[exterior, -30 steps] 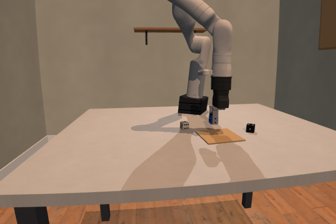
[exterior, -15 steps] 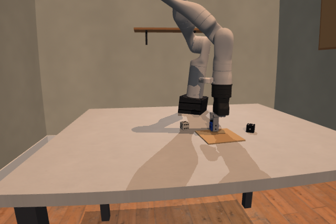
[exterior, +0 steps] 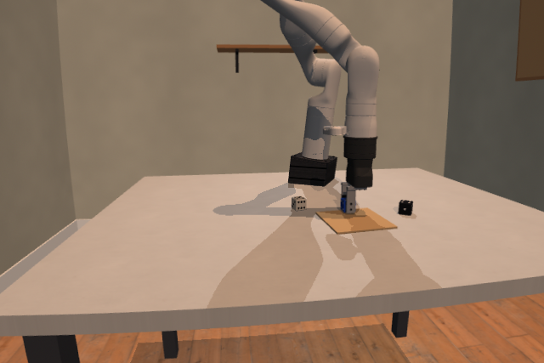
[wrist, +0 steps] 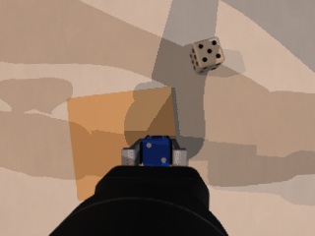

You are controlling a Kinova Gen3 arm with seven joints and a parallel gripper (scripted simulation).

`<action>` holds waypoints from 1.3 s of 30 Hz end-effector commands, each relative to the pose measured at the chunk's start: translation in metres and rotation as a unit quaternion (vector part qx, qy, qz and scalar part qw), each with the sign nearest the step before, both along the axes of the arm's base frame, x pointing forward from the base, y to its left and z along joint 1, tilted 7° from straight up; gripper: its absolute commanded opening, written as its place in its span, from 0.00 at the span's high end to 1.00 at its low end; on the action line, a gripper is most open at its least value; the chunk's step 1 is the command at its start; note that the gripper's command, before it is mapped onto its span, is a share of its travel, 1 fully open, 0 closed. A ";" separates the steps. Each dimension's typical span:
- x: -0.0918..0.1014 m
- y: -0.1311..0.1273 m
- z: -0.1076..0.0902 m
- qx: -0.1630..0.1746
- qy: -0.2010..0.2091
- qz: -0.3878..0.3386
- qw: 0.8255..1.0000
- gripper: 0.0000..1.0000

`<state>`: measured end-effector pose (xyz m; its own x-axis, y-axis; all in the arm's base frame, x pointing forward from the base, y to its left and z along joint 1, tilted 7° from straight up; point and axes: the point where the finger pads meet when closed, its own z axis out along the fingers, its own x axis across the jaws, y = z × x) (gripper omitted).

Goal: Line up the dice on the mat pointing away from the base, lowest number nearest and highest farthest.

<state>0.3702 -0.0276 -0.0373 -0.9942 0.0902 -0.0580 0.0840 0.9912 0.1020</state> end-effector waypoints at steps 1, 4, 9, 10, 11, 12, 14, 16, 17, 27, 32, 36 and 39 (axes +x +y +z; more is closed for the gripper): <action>0.000 0.000 0.000 0.000 -0.001 0.000 1.000 0.43; 0.000 0.000 0.000 0.000 -0.001 0.000 1.000 0.43; 0.000 0.000 0.000 0.000 -0.001 0.000 1.000 0.43; 0.000 0.000 0.000 0.000 -0.001 0.000 1.000 0.43; 0.000 0.000 0.000 0.000 -0.001 0.000 1.000 0.43; 0.000 0.000 0.000 0.000 -0.001 0.000 1.000 0.43; 0.000 0.000 0.000 0.000 -0.001 0.000 1.000 0.43; 0.000 0.000 0.000 0.000 -0.001 0.000 1.000 0.43; 0.000 0.000 0.000 0.000 -0.001 0.000 1.000 0.43; 0.001 0.000 -0.001 0.000 -0.001 0.000 1.000 0.43; 0.001 0.000 -0.002 0.000 -0.001 0.000 1.000 0.43; 0.001 0.000 -0.003 0.000 -0.001 0.000 1.000 0.43; 0.001 0.000 -0.003 0.000 -0.001 0.000 1.000 0.43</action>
<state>0.3708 -0.0278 -0.0406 -0.9941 0.0908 -0.0590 0.0846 0.9912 0.1014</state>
